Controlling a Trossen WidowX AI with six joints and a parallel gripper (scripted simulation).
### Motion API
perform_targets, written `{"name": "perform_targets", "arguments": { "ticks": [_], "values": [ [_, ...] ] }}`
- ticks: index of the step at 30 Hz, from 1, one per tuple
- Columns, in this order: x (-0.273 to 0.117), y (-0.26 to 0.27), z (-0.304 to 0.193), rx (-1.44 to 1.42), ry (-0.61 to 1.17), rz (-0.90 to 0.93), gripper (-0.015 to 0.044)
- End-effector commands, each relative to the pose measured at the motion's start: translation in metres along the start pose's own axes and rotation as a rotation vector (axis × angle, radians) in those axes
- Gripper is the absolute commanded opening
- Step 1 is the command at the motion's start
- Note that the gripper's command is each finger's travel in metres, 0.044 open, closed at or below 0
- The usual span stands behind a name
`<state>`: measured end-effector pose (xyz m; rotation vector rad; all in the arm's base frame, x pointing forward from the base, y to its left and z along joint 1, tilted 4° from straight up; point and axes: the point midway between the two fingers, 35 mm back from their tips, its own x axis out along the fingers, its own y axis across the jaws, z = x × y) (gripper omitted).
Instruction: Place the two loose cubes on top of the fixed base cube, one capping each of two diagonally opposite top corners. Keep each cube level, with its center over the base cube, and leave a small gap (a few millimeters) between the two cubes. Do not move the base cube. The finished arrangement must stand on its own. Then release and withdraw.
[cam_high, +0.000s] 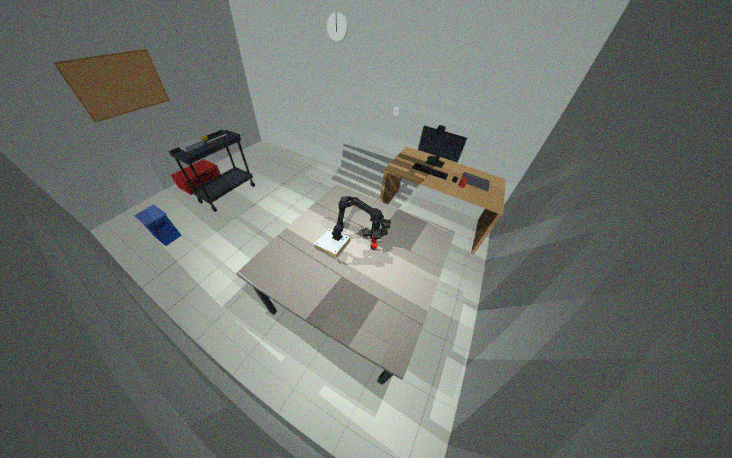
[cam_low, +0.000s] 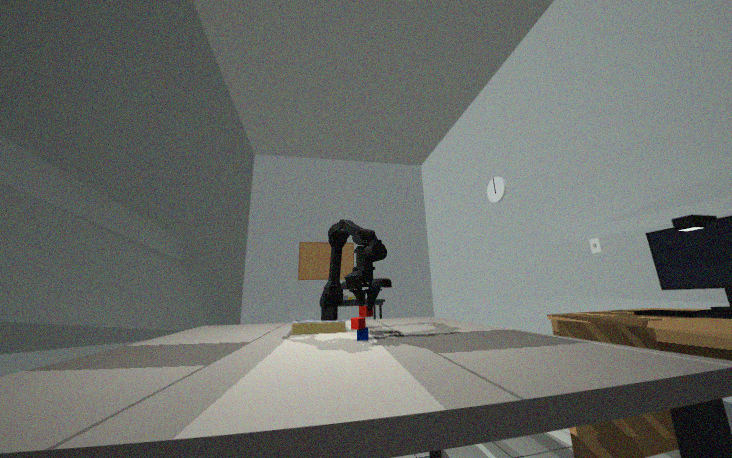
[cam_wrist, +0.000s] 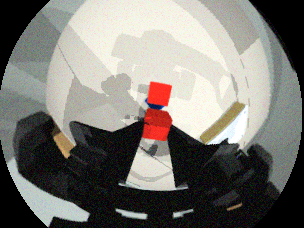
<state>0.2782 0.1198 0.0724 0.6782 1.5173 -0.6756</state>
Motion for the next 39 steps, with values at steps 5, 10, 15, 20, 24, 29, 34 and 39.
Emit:
{"name": "perform_targets", "arguments": {
  "ticks": [5,10,15,20,24,29,34,39],
  "values": [
    [0.003,-0.001,-0.001,0.006,0.004,0.000,0.0105],
    [0.006,0.000,0.000,0.004,0.004,-0.001,0.0105],
    [0.017,0.001,0.000,-0.003,0.002,-0.001,0.0105],
    [0.029,0.001,0.000,-0.010,0.000,-0.001,0.0105],
    [0.032,0.001,0.000,-0.012,-0.001,-0.002,0.0105],
    [0.032,0.001,0.000,-0.012,-0.001,-0.002,0.0105],
    [0.033,0.001,0.000,-0.013,-0.001,-0.002,0.0105],
    [0.033,0.001,0.000,-0.013,-0.001,-0.002,0.0105]
  ]
}}
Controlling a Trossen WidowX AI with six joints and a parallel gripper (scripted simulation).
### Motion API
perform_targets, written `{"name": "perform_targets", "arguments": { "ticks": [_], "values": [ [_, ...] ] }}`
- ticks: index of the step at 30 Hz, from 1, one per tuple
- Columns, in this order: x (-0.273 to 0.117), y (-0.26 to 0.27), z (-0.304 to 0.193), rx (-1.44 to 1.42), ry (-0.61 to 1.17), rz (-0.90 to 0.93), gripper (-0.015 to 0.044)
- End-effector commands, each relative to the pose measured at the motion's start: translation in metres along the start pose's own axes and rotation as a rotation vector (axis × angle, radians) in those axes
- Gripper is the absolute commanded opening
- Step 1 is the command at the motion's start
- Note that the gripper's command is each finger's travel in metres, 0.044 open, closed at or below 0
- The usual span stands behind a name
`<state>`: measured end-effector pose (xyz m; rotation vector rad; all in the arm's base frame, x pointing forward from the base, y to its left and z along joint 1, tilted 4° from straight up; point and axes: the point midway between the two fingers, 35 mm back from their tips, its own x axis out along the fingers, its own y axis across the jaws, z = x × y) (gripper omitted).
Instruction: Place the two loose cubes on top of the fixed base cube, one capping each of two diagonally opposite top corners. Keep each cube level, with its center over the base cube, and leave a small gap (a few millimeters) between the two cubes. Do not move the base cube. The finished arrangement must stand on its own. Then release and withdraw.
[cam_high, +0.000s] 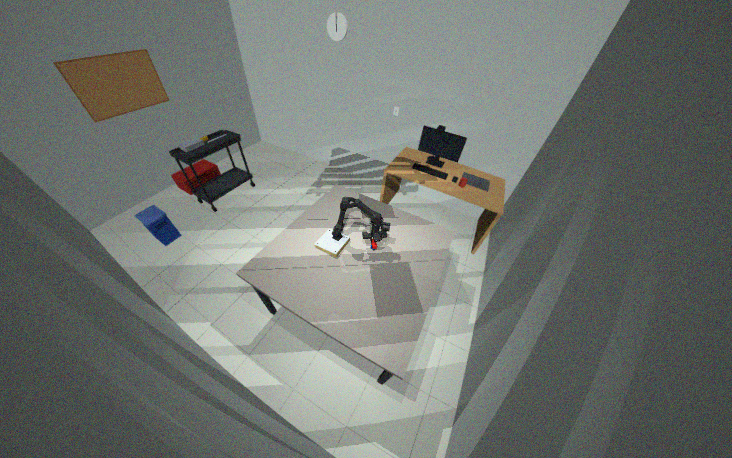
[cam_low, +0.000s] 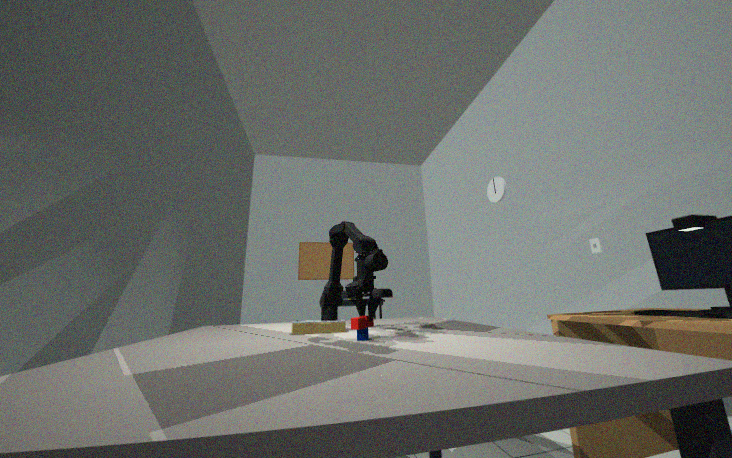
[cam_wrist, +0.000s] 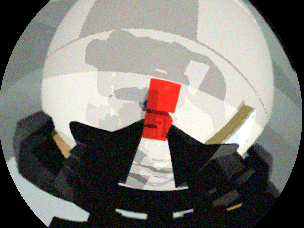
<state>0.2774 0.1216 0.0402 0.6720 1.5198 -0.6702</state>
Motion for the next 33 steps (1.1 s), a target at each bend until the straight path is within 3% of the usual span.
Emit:
{"name": "perform_targets", "arguments": {
  "ticks": [1,10,14,33],
  "values": [
    [0.001,0.000,0.000,-0.005,-0.001,-0.001,0.0105],
    [0.001,0.000,0.000,-0.005,-0.001,-0.001,0.0105],
    [0.001,0.000,0.000,-0.005,-0.001,-0.001,0.0205],
    [-0.023,0.000,0.000,0.000,0.000,-0.001,0.0205]
  ]
}}
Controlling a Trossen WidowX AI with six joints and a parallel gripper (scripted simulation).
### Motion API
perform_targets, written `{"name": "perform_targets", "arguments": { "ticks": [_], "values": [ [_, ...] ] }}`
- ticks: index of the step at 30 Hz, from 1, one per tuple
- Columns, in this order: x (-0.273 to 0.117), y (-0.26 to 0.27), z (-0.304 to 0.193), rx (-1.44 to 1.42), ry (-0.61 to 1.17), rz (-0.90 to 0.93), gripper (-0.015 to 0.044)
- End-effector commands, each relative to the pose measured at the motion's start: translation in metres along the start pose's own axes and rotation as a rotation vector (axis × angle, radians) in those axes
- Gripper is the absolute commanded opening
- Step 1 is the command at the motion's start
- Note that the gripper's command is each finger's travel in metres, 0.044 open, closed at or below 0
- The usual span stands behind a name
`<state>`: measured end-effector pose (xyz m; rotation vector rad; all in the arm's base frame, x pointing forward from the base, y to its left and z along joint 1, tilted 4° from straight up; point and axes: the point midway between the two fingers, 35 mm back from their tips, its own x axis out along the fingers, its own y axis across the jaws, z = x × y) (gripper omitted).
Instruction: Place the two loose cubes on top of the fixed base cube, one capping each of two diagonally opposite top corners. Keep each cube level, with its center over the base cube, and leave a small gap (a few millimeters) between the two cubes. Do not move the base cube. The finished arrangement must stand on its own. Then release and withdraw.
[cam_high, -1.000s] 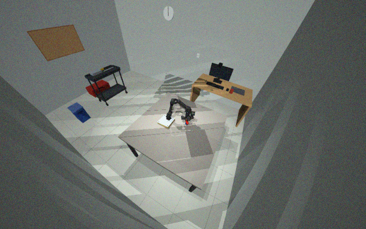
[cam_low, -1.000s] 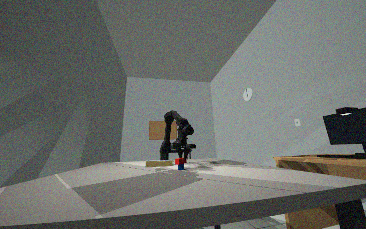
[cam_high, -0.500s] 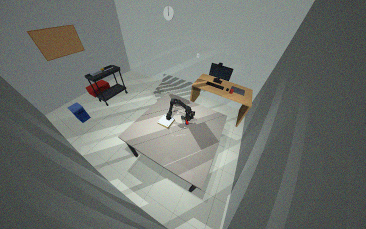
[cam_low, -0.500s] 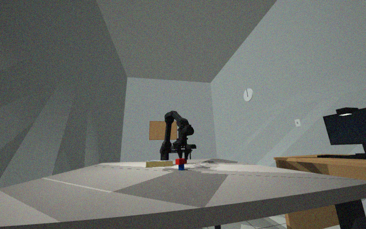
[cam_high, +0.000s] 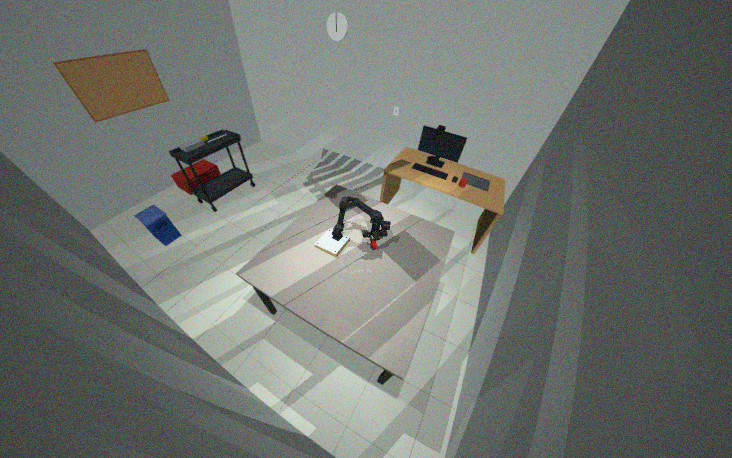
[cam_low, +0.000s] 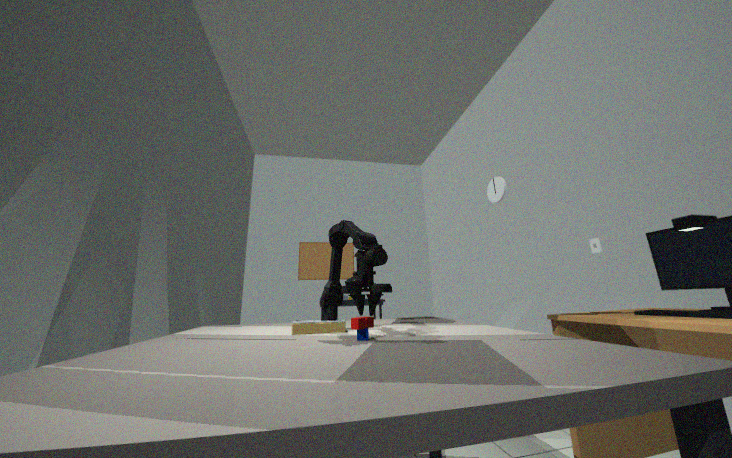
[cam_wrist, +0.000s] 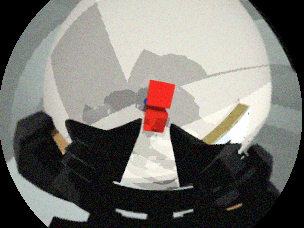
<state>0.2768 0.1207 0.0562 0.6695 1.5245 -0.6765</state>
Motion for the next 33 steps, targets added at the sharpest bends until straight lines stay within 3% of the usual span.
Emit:
{"name": "perform_targets", "arguments": {
  "ticks": [1,30,33],
  "values": [
    [-0.008,0.001,0.000,-0.002,-0.002,0.006,0.0205],
    [-0.047,0.001,0.000,-0.002,-0.002,0.006,0.0205],
    [-0.050,0.001,0.000,0.002,-0.001,0.005,0.0284]
  ]
}}
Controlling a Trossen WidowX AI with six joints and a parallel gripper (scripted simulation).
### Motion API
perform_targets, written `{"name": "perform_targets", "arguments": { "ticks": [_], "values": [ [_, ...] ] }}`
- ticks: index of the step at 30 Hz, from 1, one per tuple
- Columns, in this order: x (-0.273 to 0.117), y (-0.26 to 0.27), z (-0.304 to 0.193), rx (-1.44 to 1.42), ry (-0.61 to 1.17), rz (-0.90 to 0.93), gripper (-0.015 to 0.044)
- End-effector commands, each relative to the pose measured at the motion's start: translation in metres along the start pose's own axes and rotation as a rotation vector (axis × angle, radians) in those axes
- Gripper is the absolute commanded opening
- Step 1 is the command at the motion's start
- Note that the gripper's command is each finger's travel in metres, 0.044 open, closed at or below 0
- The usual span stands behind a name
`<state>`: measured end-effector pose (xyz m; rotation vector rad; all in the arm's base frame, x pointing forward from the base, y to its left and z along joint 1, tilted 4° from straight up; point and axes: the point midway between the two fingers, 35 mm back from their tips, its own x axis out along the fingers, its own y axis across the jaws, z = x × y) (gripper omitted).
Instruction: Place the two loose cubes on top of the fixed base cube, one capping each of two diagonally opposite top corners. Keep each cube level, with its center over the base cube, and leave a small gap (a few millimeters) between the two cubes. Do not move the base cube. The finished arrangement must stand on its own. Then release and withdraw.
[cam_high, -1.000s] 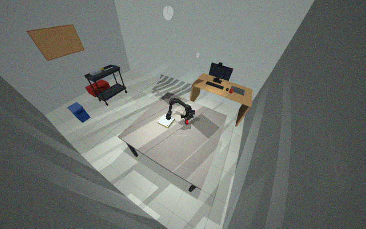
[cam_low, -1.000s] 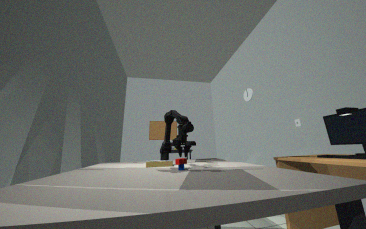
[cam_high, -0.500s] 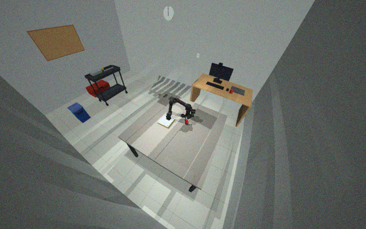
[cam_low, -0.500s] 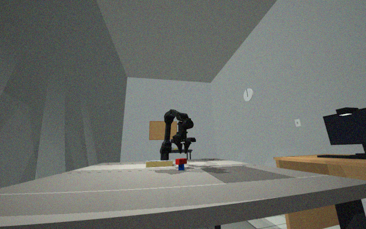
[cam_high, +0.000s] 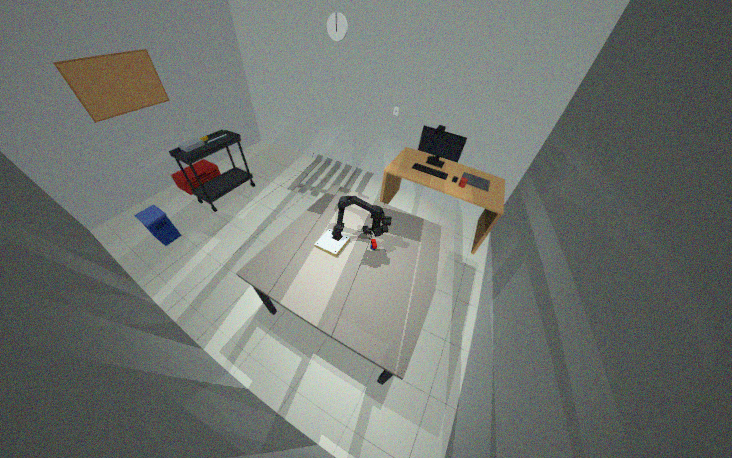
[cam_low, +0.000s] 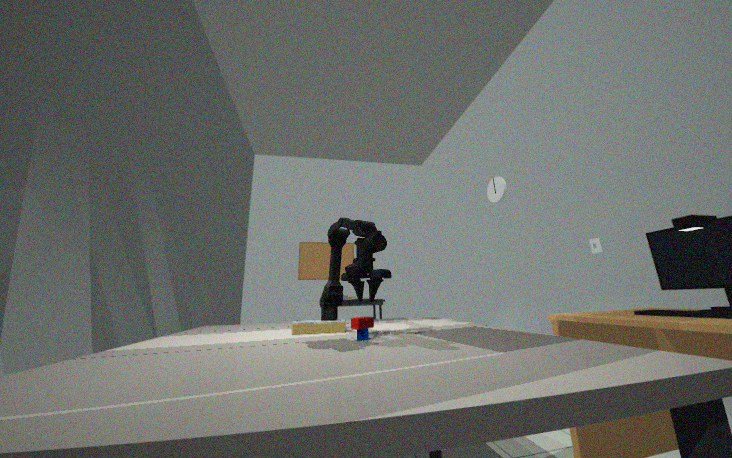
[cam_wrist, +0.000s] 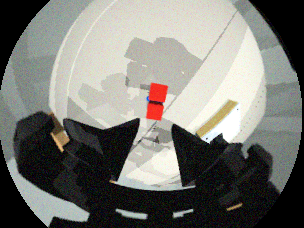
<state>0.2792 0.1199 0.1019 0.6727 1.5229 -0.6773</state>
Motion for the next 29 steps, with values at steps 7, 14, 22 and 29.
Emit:
{"name": "perform_targets", "arguments": {
  "ticks": [7,14,22,29],
  "values": [
    [-0.008,0.000,0.000,0.000,-0.001,0.003,0.0400],
    [-0.008,0.027,-0.079,0.000,0.008,0.004,0.0400],
    [-0.009,0.031,-0.102,0.000,0.010,0.003,0.0400],
    [-0.009,0.031,-0.102,0.000,0.010,0.003,0.0400]
  ]
}}
